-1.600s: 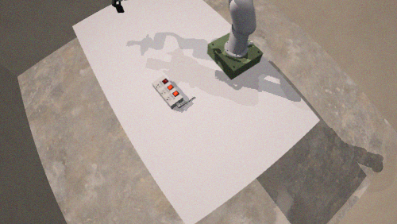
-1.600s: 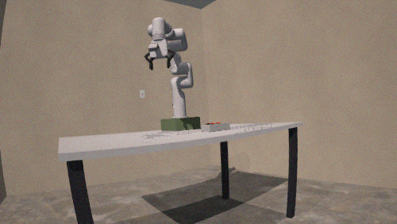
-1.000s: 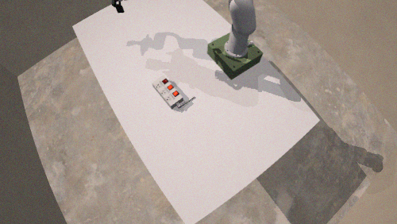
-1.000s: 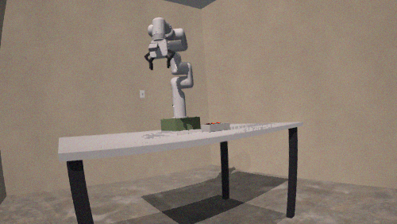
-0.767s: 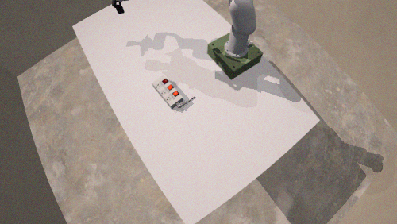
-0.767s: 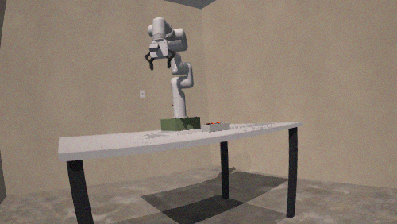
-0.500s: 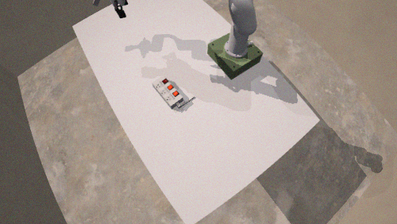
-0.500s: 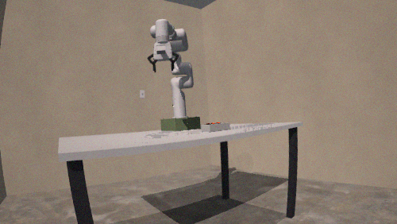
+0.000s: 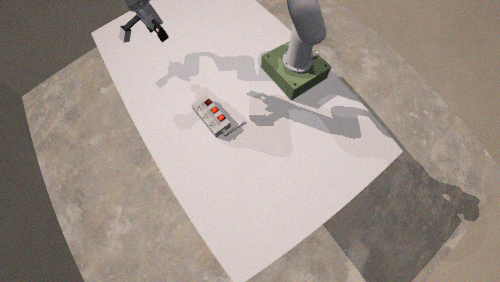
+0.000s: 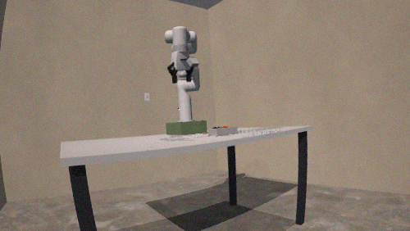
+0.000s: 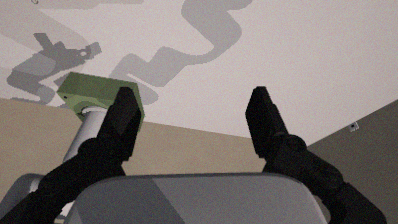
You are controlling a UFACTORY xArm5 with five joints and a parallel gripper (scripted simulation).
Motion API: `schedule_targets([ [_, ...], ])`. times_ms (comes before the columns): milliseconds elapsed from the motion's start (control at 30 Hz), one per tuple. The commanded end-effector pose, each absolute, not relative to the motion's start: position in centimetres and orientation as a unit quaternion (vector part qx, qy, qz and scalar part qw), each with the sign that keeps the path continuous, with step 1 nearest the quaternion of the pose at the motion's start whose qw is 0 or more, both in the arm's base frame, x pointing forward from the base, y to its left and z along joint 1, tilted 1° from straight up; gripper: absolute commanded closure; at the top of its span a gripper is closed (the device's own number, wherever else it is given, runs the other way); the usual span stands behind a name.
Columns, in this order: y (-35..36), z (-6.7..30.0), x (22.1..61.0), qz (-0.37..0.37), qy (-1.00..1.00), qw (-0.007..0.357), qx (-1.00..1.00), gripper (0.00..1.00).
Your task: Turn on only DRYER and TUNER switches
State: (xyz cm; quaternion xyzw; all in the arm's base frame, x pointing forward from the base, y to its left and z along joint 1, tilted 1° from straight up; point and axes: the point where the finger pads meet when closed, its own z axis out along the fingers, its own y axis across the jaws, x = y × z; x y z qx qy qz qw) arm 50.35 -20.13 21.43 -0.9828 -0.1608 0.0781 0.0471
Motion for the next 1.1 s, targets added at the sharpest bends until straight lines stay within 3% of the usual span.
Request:
schedule_targets([
  [0, -18.0, 19.9, 50.8, 0.089, -0.274, 0.064, -0.956, 0.0],
  [533, -10.2, 14.0, 50.8, 0.116, -0.613, 0.138, -0.769, 0.0],
  [633, -10.2, 14.0, 50.8, 0.116, -0.613, 0.138, -0.769, 0.0],
  [1067, -3.6, 9.2, 49.4, 0.111, -0.827, 0.215, -0.507, 0.0],
])
